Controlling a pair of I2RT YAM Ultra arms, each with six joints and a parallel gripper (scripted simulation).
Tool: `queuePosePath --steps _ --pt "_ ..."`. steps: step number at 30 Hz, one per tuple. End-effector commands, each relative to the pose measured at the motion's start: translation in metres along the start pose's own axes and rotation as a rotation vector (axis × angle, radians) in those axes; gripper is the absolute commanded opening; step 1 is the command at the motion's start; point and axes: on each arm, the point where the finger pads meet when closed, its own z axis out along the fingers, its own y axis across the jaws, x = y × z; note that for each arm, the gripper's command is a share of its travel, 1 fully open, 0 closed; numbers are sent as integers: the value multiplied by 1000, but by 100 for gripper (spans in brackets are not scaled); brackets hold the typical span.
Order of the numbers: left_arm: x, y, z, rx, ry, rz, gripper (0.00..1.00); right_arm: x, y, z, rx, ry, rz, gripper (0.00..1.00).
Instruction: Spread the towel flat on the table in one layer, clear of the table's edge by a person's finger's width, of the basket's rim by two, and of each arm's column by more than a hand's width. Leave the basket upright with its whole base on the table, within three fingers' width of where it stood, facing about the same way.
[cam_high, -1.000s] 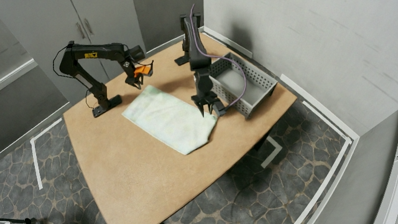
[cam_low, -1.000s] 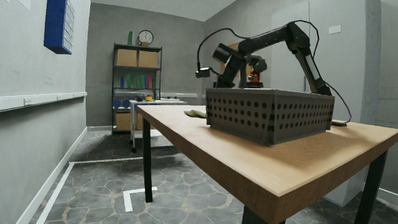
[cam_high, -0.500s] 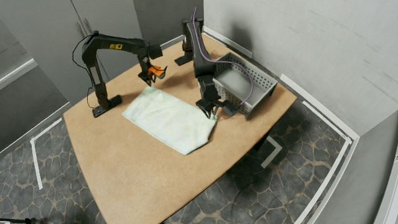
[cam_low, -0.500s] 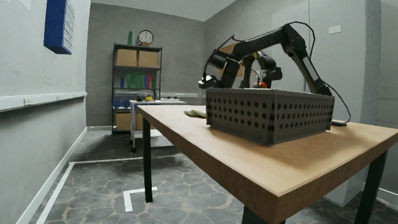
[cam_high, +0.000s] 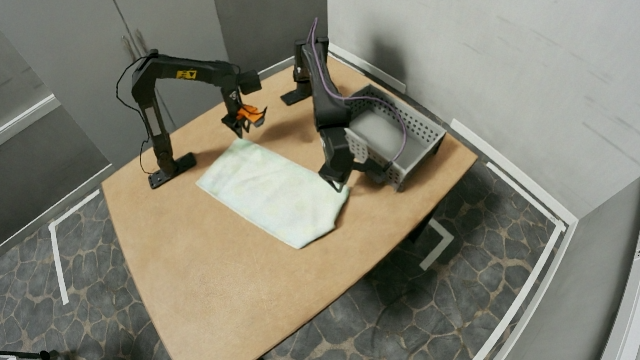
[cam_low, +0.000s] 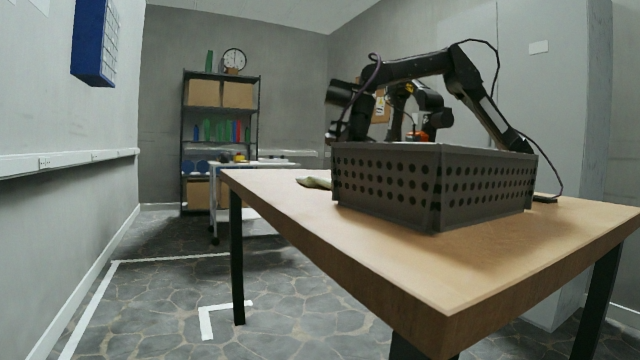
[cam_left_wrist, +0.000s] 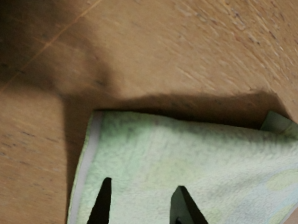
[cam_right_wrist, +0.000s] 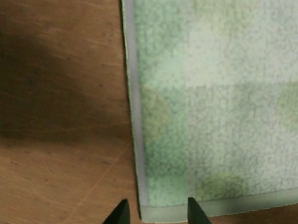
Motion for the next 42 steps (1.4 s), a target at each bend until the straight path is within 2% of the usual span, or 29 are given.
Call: queuePosePath --steps 1,13,14,16,17,19,20,24,25,28,39,41,42 --pt "-3 8 -5 -47 19 -47 34 -10 5 -16 -31 -39 15 34" --pt "-3 8 -6 -46 19 -43 34 -10 5 -16 -32 -39 15 34" --pt "4 7 -8 -35 31 -43 34 -5 -5 -2 -14 -29 13 34" --pt "4 6 -6 -32 27 -34 34 -5 -5 -2 -14 -29 13 34" --pt "10 11 12 -48 40 -38 34 -3 -5 11 2 -18 10 34" --pt "10 11 12 -47 40 -37 34 -3 -5 11 2 -18 10 34" --pt "11 12 25 -58 30 -34 34 1 -1 25 15 -10 6 34" --pt "11 12 25 -58 30 -33 34 -4 5 20 -4 -22 10 34" --pt "10 16 39 -60 27 -34 34 1 2 39 15 -10 6 34" --pt "12 16 46 -59 24 -33 34 2 2 44 15 -10 6 34" --pt "15 13 41 -40 30 -36 34 2 1 39 -15 -29 11 34" --pt "15 13 41 -40 30 -36 34 5 -1 46 5 -16 7 34" --pt "19 15 52 -53 40 -34 34 7 -2 52 14 -10 5 34"
